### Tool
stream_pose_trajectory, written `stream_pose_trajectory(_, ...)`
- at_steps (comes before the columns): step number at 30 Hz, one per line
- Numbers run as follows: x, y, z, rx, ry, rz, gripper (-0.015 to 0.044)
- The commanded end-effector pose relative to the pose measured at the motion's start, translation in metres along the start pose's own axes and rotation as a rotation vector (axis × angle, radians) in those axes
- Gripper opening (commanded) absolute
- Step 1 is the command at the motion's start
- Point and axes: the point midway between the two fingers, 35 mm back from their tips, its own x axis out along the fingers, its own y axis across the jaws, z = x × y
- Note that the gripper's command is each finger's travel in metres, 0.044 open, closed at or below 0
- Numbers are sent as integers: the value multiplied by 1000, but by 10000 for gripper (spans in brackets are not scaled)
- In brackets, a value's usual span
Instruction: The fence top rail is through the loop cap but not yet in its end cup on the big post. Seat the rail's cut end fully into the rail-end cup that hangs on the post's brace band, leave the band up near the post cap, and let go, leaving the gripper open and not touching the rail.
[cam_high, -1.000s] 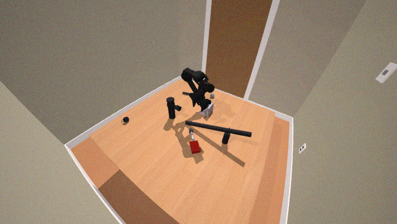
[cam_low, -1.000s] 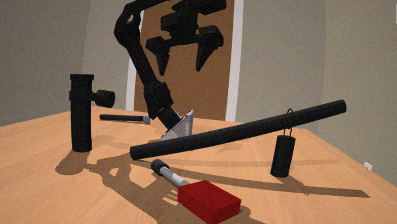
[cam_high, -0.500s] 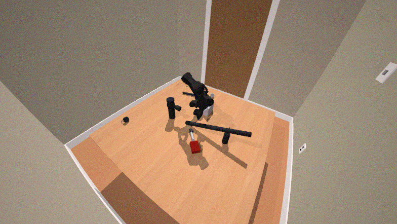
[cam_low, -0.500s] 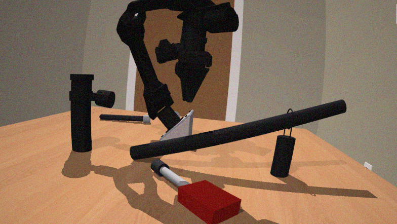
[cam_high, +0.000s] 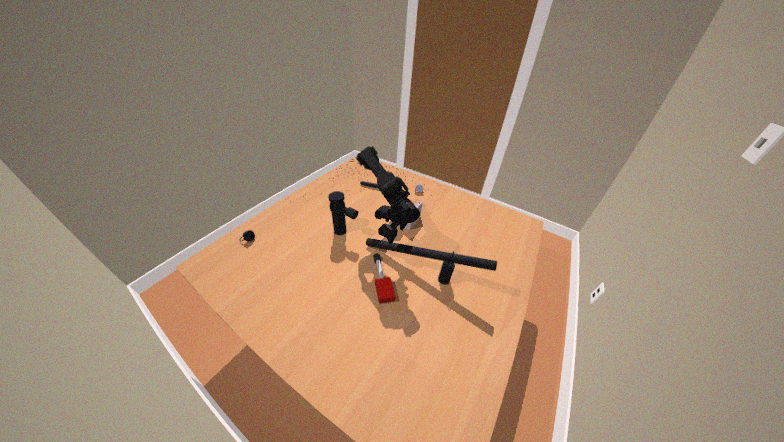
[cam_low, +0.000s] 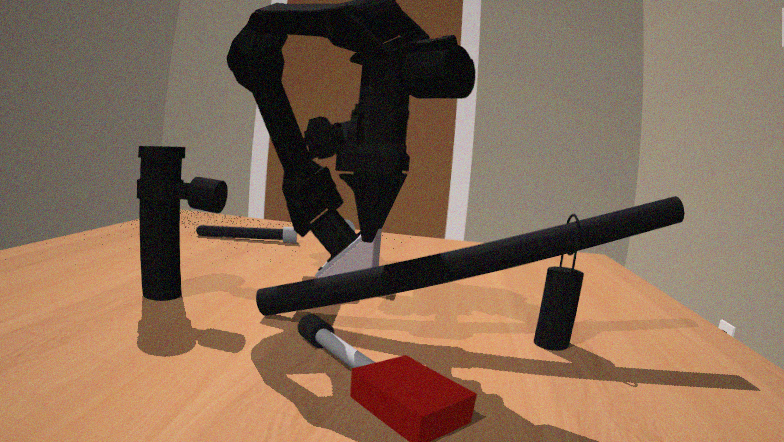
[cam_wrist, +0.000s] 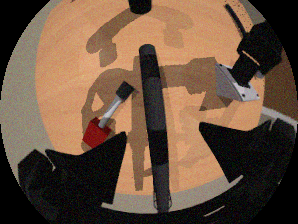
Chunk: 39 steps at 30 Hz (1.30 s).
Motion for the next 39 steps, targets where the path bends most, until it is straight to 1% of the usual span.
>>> stream_pose_trajectory(1, 11, 0, 2, -2, -5, 0, 440)
stream_pose_trajectory(7, 25, 0, 2, -2, -5, 0, 440)
stream_pose_trajectory(13, 30, 0, 2, -2, -5, 0, 440)
stream_pose_trajectory(39, 72, 1, 2, -2, -6, 1, 440)
